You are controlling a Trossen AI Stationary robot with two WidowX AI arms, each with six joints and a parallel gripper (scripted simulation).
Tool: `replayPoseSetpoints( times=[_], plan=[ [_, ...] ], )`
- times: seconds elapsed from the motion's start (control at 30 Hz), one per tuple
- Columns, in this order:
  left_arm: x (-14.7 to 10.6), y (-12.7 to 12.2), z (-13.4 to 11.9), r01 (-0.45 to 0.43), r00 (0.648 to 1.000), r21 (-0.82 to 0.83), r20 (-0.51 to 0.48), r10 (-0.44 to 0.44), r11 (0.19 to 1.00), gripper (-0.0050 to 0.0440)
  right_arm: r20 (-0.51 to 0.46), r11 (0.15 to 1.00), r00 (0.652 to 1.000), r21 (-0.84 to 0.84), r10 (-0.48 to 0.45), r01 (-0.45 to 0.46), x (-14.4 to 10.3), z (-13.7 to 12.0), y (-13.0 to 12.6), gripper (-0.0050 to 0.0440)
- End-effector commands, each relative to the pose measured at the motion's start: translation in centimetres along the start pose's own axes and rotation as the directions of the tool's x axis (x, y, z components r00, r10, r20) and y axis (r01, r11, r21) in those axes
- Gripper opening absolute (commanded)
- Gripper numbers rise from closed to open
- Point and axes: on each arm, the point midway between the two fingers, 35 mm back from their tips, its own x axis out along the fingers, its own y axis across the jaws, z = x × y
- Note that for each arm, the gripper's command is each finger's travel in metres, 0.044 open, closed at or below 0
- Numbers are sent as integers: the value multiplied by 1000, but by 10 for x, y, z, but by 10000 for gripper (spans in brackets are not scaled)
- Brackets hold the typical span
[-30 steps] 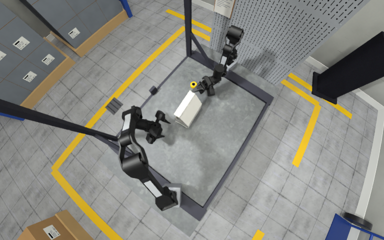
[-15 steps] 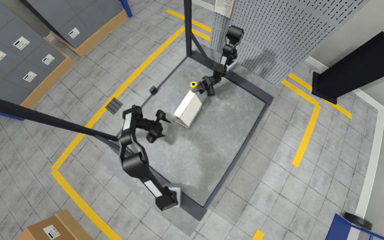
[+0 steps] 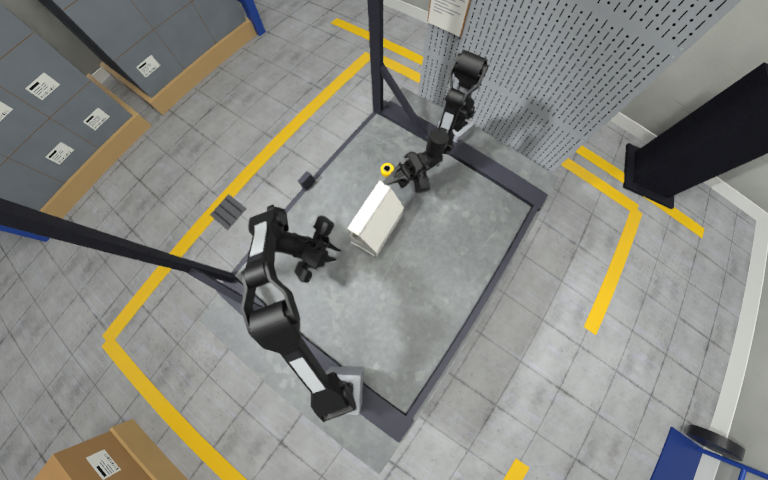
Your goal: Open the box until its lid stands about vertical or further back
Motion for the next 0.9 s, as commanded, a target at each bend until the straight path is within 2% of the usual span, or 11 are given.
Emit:
replayPoseSetpoints(
  times=[0.0,0.87],
  plan=[
    [0,-5,-1,12,1000,6,-6,-12,1000,10,-25,1000,1000,21,14,-14,-9,1,12,60],
    [0,-5,-1,12,1000,6,-6,-12,1000,10,-18,1000,1000,15,12,-11,1,-6,31,60]
  ],
)
